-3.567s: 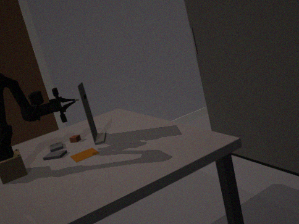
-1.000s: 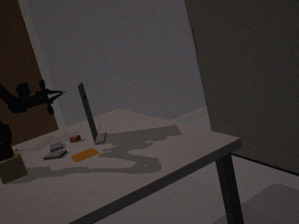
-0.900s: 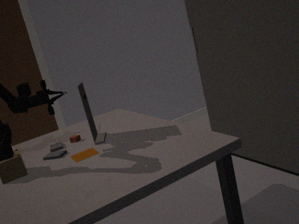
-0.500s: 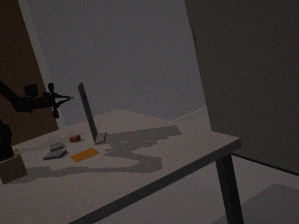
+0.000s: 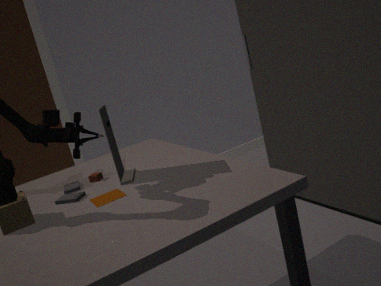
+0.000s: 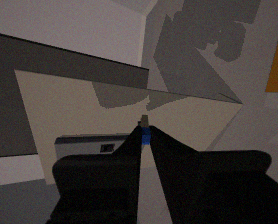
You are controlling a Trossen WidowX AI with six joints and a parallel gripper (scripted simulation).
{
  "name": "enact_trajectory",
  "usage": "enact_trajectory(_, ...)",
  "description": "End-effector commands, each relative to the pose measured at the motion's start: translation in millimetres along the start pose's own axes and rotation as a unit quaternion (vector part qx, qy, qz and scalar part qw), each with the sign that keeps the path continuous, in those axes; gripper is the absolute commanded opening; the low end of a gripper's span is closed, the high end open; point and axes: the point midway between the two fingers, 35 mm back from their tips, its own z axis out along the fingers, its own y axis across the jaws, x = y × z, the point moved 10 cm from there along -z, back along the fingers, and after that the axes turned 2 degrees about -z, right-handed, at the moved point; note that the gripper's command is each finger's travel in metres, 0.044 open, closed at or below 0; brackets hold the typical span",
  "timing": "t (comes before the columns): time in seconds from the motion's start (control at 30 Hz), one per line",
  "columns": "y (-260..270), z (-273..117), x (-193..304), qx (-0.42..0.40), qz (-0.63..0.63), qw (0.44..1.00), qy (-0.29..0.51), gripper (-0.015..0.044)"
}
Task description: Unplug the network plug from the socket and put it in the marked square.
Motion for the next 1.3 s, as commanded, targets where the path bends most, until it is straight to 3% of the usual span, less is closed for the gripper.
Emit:
enact_trajectory(0.0, -5.5, 6.7, -7.0, 0.023, -0.004, 1.0, 0.0, 0.0)
enact_trajectory(1.27, -77.4, 43.1, -105.1, 0.286, 0.066, 0.956, 0.013, 0.0)
